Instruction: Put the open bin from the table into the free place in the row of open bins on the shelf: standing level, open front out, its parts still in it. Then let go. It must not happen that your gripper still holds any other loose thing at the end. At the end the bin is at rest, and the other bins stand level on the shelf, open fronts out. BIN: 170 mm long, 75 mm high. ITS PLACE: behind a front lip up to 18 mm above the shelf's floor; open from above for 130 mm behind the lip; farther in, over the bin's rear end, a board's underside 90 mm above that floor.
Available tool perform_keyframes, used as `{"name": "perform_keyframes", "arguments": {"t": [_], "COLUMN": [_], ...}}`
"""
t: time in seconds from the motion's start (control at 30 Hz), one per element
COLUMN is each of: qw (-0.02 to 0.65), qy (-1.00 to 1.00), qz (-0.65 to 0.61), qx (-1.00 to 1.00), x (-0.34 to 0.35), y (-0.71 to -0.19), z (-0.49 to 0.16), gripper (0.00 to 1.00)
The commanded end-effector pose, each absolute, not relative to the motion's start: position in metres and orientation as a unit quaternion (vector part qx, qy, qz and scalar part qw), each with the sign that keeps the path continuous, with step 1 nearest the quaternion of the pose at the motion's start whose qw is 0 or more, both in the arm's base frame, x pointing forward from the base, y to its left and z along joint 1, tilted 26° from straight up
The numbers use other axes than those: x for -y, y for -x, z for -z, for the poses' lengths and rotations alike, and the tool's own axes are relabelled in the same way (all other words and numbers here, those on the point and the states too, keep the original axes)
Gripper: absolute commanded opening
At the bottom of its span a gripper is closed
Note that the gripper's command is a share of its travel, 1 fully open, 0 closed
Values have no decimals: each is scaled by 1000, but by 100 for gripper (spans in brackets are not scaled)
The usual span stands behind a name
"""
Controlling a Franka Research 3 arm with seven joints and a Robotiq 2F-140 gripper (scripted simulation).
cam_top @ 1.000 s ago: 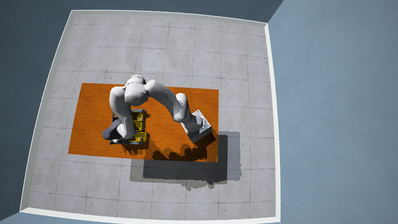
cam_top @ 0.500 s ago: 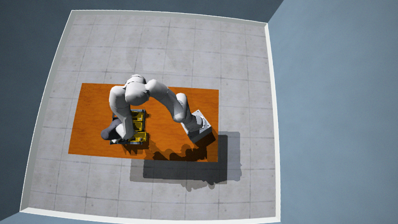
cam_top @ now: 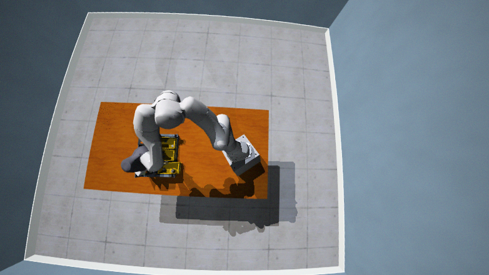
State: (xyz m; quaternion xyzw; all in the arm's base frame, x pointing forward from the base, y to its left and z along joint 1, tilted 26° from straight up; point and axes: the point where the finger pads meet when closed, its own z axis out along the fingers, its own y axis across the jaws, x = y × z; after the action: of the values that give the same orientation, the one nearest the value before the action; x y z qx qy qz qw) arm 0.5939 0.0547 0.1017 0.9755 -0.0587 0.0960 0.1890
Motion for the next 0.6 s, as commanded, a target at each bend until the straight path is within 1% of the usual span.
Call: {"name": "perform_keyframes", "arguments": {"t": [0.0, 0.57], "qw": [190, 190], "qy": [-976, -976], "qz": [-92, -92], "qx": [55, 55], "x": [-57, -68], "y": [-591, -585], "z": [-107, -132], "gripper": [6, 6]}}
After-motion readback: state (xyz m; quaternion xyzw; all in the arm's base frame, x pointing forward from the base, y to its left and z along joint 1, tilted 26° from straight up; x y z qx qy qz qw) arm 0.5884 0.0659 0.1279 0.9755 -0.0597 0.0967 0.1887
